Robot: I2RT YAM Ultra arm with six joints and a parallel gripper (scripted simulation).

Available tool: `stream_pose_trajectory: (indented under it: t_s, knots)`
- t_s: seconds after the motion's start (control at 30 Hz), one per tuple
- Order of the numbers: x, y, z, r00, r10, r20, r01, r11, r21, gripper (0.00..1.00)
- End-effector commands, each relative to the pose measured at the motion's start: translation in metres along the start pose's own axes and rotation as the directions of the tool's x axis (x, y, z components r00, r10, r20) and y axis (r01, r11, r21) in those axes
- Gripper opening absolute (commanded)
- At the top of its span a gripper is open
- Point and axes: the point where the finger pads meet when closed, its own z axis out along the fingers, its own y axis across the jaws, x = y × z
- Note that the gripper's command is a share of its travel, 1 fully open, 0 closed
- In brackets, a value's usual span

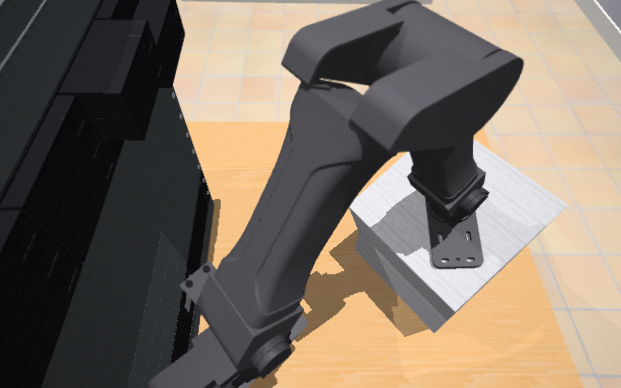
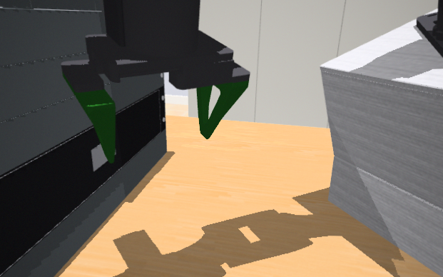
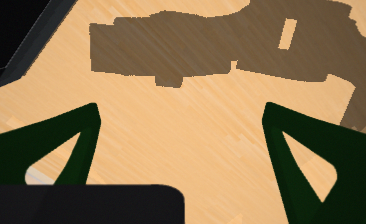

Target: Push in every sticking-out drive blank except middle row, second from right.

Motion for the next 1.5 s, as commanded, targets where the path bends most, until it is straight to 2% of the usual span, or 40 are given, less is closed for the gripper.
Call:
stream_pose_trajectory:
  t_s: [0.0, 0.17, 0.3, 0.4, 0.67, 0.87, 0.93, 0.97, 1.03, 1.17, 1.37, 1.4, 1.43, 1.47]
  knots:
    - [-0.006, 0.004, -0.005, 0.999, -0.046, -0.01, 0.046, 0.997, -0.056, 1.0]
    - [-0.009, 0.008, -0.01, 0.994, -0.112, -0.018, 0.109, 0.988, -0.114, 1.0]
    - [0.002, 0.016, -0.018, 0.977, -0.213, -0.01, 0.208, 0.963, -0.172, 1.0]
    - [-0.001, 0.017, -0.019, 0.974, -0.225, -0.003, 0.221, 0.958, -0.182, 1.0]
    - [0.012, 0.031, -0.036, 0.909, -0.413, 0.062, 0.412, 0.862, -0.297, 1.0]
    - [0.022, 0.051, -0.06, 0.825, -0.545, 0.151, 0.557, 0.735, -0.386, 1.0]
    - [0.022, 0.051, -0.06, 0.825, -0.545, 0.151, 0.557, 0.735, -0.386, 1.0]
    - [0.017, 0.054, -0.063, 0.815, -0.553, 0.17, 0.571, 0.72, -0.394, 1.0]
    - [0.027, 0.062, -0.075, 0.769, -0.604, 0.209, 0.627, 0.652, -0.425, 1.0]
    - [0.035, 0.078, -0.099, 0.683, -0.664, 0.305, 0.715, 0.521, -0.466, 1.0]
    - [0.047, 0.102, -0.144, 0.528, -0.697, 0.484, 0.826, 0.289, -0.485, 1.0]
    - [0.049, 0.105, -0.152, 0.5, -0.695, 0.516, 0.841, 0.248, -0.481, 1.0]
    - [0.051, 0.117, -0.176, 0.478, -0.672, 0.566, 0.85, 0.191, -0.492, 1.0]
    - [0.051, 0.117, -0.176, 0.478, -0.672, 0.566, 0.85, 0.191, -0.492, 1.0]
